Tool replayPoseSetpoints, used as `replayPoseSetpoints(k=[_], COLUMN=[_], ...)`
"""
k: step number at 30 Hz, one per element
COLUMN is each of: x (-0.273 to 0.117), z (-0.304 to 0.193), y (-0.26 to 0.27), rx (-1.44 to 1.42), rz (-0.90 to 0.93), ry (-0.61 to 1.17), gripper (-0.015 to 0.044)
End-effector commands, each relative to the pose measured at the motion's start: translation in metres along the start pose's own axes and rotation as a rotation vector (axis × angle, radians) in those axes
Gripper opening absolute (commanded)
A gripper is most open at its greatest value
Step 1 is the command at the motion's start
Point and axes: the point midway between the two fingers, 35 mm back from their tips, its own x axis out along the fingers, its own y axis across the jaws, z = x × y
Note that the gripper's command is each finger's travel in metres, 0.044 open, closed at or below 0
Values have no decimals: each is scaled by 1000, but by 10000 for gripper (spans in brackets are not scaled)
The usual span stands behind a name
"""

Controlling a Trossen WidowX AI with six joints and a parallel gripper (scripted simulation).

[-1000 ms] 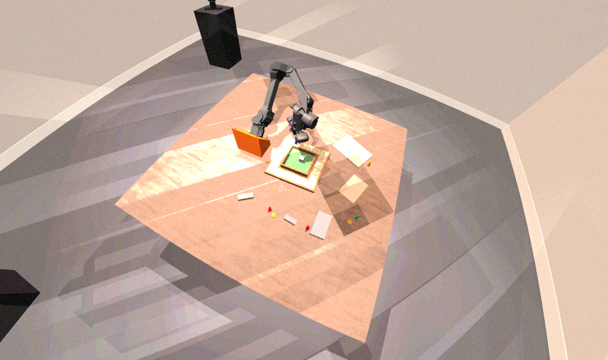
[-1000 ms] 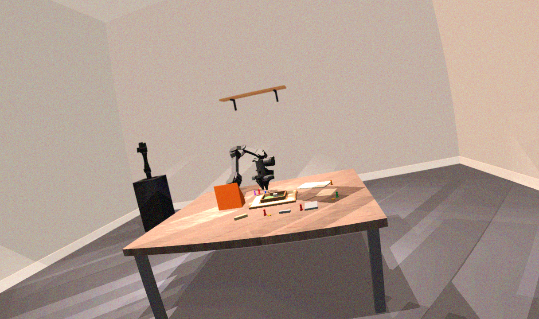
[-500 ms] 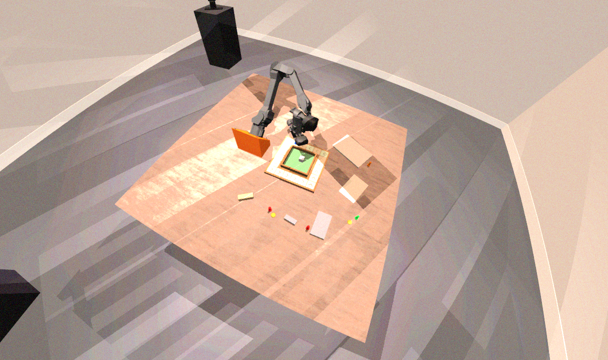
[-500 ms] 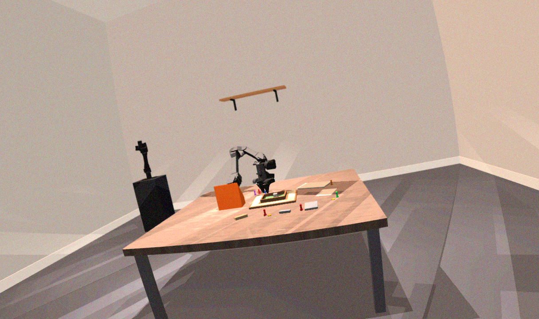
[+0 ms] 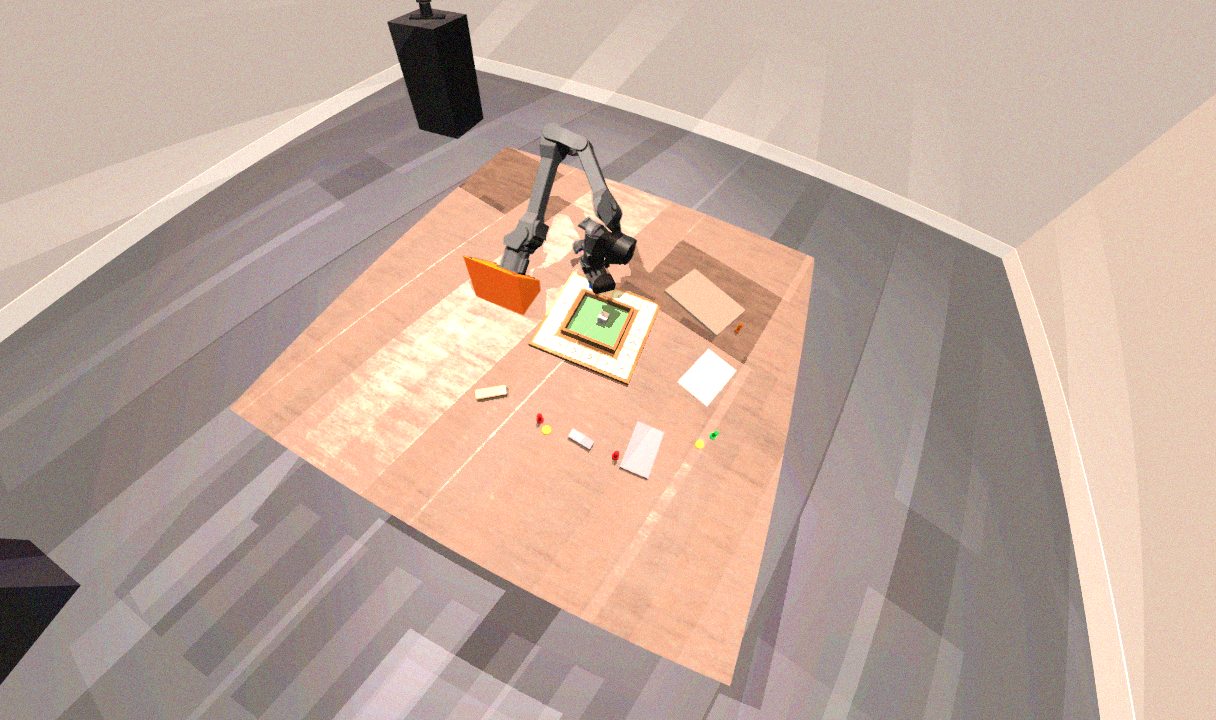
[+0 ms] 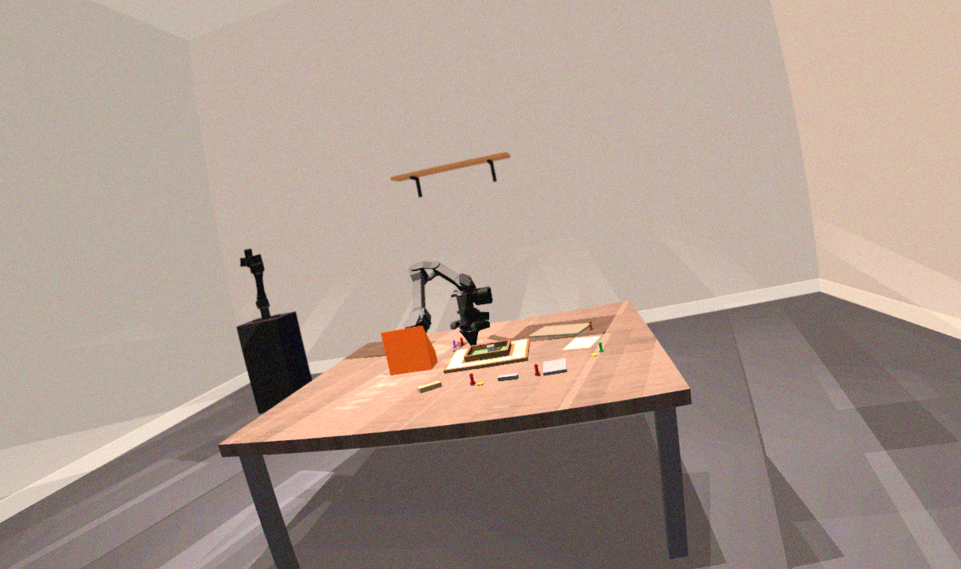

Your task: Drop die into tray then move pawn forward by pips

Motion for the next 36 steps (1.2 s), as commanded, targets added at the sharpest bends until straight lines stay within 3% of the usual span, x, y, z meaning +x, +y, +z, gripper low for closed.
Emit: replayPoseSetpoints(k=[1, 7, 31, 36], x=[0, -3, -123, -124], z=[1, 1, -3, -5], y=[0, -1, 0, -1], rx=[3, 5, 62, 61], rz=[3, 0, -35, -33], ry=[-5, -4, -18, -19], gripper=[22, 0, 0, 0])
